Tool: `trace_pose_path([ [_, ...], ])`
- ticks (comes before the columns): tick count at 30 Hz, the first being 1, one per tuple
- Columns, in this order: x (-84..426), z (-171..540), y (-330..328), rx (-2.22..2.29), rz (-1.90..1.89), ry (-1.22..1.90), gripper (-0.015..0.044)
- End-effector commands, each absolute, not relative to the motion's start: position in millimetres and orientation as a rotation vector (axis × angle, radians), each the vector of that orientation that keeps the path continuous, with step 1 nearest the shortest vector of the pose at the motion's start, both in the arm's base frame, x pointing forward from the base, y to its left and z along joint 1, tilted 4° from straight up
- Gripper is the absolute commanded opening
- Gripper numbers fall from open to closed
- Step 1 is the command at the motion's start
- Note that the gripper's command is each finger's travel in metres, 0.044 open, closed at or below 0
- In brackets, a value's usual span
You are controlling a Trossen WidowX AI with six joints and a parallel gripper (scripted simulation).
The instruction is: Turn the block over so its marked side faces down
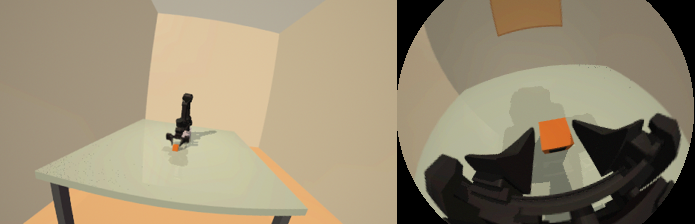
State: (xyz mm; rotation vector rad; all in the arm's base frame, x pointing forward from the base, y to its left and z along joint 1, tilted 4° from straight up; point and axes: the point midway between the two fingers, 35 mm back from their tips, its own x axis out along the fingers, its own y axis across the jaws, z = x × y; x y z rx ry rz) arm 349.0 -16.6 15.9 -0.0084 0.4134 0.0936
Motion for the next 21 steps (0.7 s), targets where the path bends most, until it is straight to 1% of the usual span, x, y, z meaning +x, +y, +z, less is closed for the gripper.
trace_pose_path([
  [1,349.0,16.0,-16.0,-0.005,0.097,0.412,0.0394],
  [3,349.0,16.0,-16.0,-0.005,0.097,0.412,0.044],
  [21,349.0,16.0,-16.0,-0.005,0.097,0.412,0.044],
])
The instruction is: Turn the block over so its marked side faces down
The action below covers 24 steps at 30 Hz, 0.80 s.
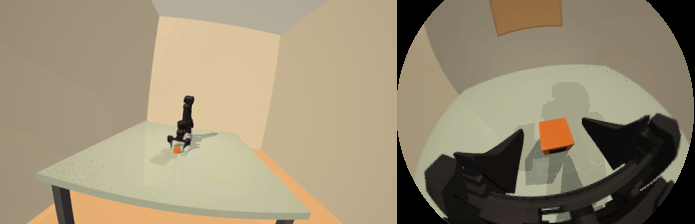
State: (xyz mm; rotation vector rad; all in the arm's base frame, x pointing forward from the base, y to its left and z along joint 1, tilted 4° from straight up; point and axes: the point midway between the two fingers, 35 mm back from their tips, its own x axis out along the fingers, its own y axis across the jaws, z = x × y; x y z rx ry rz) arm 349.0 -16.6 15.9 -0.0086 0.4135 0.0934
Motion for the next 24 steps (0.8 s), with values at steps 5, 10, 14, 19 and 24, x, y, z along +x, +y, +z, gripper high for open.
trace_pose_path([
  [5,349,16,-16,-0.005,0.097,0.412,0.044],
  [10,349,16,-16,-0.005,0.097,0.412,0.044],
  [14,349,16,-16,-0.005,0.097,0.412,0.044],
  [19,357,18,-19,-0.005,0.084,0.49,0.044],
  [24,362,34,-24,-0.011,0.063,0.652,0.044],
])
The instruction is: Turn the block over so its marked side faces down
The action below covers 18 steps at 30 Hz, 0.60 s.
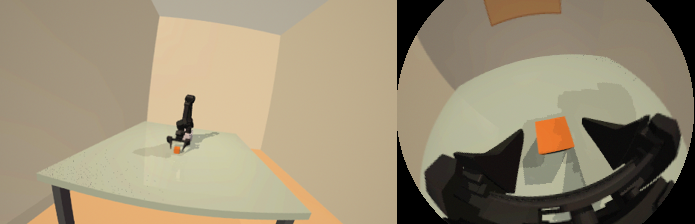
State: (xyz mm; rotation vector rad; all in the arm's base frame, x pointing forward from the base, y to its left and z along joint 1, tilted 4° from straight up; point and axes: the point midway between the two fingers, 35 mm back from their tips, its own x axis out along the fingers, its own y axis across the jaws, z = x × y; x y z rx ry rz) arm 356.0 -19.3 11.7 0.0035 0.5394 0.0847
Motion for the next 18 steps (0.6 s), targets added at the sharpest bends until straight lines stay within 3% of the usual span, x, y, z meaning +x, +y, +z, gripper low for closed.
trace_pose_path([
  [1,361,38,-24,-0.013,0.063,0.686,0.044],
  [7,346,79,-22,-0.036,0.082,0.845,0.044],
  [18,326,85,-19,-0.033,0.095,0.956,0.044],
])
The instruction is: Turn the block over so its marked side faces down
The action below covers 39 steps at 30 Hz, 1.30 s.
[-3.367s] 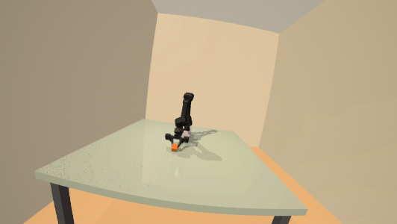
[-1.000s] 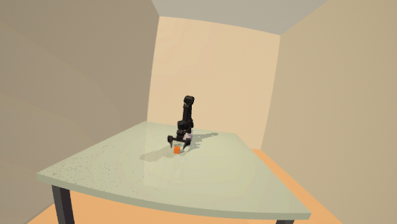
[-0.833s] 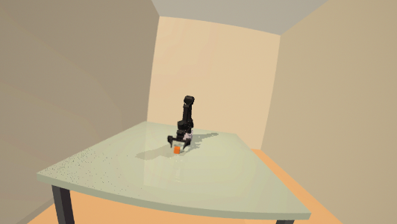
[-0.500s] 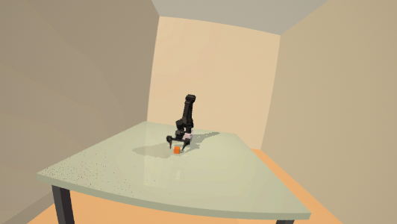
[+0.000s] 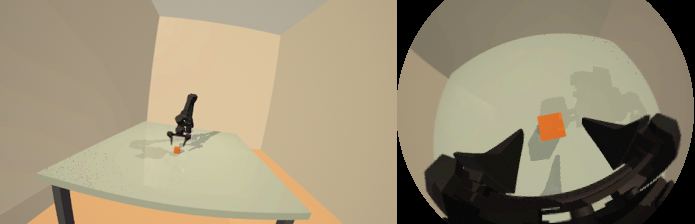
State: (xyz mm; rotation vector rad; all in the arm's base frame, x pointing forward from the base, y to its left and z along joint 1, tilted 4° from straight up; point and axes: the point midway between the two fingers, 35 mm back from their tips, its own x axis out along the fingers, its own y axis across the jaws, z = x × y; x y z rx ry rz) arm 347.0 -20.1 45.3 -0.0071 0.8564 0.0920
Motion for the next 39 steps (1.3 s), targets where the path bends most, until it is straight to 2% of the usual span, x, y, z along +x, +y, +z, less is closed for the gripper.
trace_pose_path([
  [1,326,85,-19,-0.033,0.095,0.956,0.044],
  [11,328,86,-20,-0.033,0.095,0.978,0.044],
  [26,363,109,-17,-0.058,0.088,1.463,0.044],
  [33,363,109,-17,-0.059,0.088,1.469,0.044],
  [39,366,74,-16,-0.058,0.088,1.469,0.044],
])
